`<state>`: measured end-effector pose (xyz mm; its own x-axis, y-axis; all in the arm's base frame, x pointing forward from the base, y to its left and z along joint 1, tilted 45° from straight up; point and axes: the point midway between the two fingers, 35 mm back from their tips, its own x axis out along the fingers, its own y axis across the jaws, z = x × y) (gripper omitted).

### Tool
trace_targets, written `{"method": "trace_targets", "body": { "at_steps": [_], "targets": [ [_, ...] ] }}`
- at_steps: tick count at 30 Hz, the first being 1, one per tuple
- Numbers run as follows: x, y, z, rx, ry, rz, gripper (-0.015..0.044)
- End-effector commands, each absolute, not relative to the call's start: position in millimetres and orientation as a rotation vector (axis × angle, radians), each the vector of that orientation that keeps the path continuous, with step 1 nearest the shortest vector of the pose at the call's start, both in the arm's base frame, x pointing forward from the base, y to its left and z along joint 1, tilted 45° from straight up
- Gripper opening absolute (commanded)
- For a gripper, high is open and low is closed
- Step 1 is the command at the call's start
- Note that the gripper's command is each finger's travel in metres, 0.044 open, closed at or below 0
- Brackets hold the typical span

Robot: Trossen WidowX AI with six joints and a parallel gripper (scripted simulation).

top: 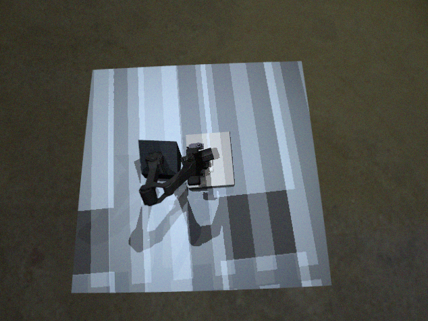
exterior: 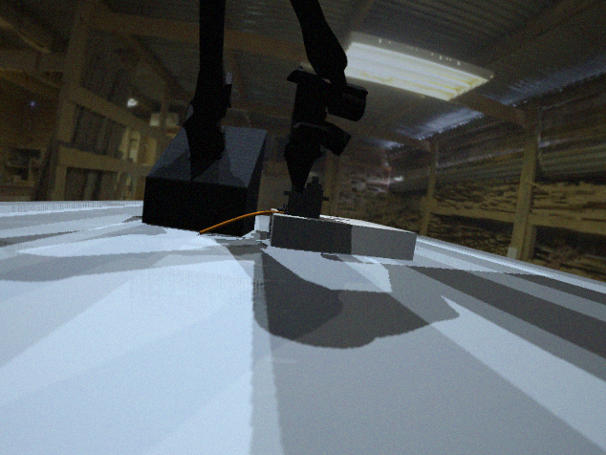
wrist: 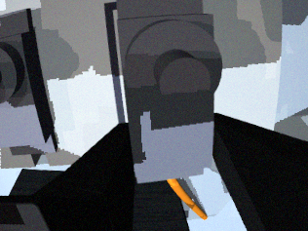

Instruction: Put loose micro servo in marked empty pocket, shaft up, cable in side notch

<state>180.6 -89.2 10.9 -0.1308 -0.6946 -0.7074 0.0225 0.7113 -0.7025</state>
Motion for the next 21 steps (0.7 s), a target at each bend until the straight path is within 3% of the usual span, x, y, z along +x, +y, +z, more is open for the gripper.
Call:
{"method": "trace_targets", "body": {
  "at_steps": [1,21],
  "targets": [
    [181,-92,9,-0.564,1.595,-0.673,0.0000],
    [178,-106,-6,-0.565,1.595,-0.673,0.0000]
  ]
}}
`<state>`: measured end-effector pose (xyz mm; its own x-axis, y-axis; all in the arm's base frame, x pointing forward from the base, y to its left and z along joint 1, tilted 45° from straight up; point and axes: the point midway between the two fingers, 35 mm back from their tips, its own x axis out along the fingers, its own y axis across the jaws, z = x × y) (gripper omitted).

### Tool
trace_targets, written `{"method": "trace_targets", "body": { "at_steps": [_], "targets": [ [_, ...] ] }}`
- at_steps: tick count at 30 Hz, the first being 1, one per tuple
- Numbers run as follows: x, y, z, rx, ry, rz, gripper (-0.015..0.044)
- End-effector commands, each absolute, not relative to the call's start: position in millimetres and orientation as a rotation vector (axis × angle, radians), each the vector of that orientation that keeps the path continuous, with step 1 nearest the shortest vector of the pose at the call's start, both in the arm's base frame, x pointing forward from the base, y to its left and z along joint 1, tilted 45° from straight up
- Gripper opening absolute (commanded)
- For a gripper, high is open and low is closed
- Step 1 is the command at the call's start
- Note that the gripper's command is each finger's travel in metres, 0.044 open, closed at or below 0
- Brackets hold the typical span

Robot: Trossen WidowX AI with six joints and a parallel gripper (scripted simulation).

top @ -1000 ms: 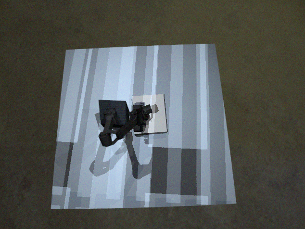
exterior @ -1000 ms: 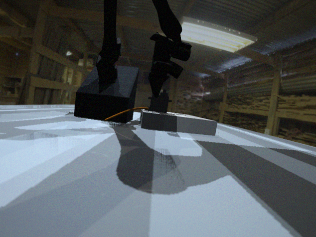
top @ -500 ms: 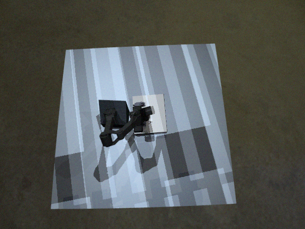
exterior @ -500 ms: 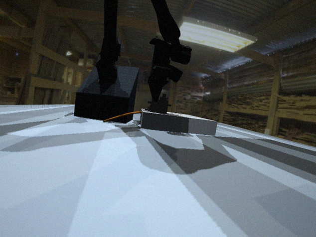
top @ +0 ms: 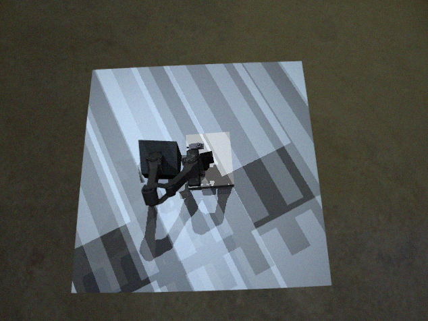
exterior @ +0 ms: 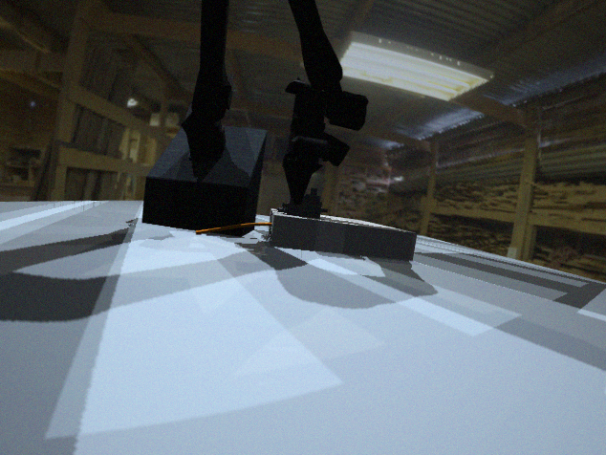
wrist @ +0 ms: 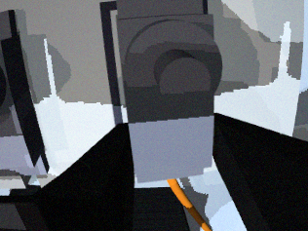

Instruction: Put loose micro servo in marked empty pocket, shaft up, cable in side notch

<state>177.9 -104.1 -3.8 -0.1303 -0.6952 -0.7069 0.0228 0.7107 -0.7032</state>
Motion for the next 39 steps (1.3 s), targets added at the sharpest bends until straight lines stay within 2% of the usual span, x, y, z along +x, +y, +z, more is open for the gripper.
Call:
{"method": "trace_targets", "body": {
  "at_steps": [1,13,20,31,39],
  "targets": [
    [178,-106,-6,-0.565,1.595,-0.673,0.0000],
    [176,-115,-14,-0.565,1.595,-0.674,0.0000],
    [176,-113,-13,-0.565,1.595,-0.674,0.0184],
    [179,-88,12,-0.564,1.595,-0.672,0.0187],
    [230,-78,26,-0.566,1.591,-0.670,0.0398]
  ]
}}
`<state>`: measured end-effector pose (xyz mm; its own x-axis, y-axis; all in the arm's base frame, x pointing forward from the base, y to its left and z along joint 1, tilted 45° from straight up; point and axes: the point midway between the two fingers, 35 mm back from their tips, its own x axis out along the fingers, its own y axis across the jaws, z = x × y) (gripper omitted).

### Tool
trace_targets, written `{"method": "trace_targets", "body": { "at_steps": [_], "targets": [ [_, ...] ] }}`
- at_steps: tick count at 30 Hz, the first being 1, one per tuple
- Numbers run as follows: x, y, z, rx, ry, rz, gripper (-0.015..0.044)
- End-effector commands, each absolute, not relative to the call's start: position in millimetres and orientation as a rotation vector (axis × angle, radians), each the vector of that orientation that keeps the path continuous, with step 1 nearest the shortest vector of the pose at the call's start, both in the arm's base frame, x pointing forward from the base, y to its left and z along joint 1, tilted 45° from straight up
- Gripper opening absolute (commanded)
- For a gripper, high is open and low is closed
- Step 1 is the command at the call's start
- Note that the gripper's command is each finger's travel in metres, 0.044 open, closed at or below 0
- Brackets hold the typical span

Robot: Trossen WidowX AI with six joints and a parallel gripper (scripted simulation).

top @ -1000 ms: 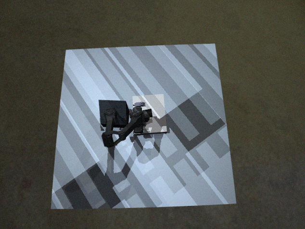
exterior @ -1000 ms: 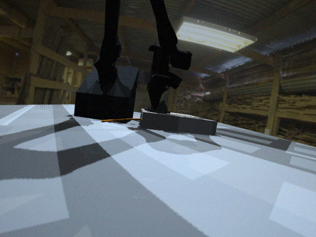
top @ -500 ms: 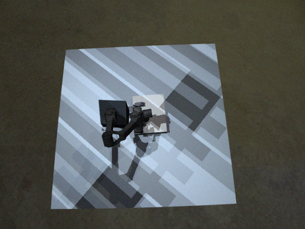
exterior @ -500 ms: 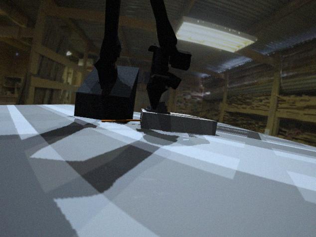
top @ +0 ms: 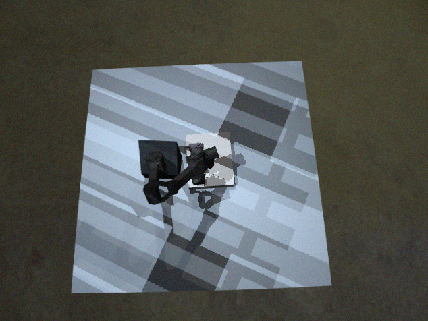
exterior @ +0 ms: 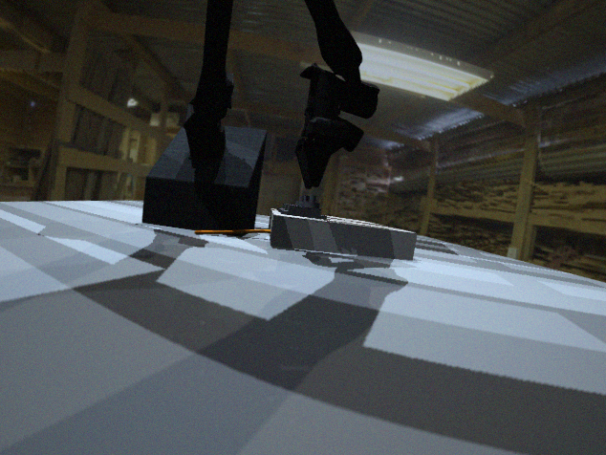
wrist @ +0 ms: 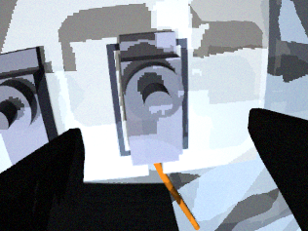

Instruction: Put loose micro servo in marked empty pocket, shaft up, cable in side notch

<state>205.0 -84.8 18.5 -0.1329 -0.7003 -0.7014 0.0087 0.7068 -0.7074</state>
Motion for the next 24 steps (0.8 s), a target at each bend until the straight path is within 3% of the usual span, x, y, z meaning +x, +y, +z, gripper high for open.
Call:
{"method": "trace_targets", "body": {
  "at_steps": [1,8,24],
  "targets": [
    [239,-75,30,-0.565,1.591,-0.671,0.0424],
    [296,-55,49,-0.561,1.590,-0.672,0.0440],
    [294,-24,84,-0.563,1.579,-0.674,0.0440]
  ]
}}
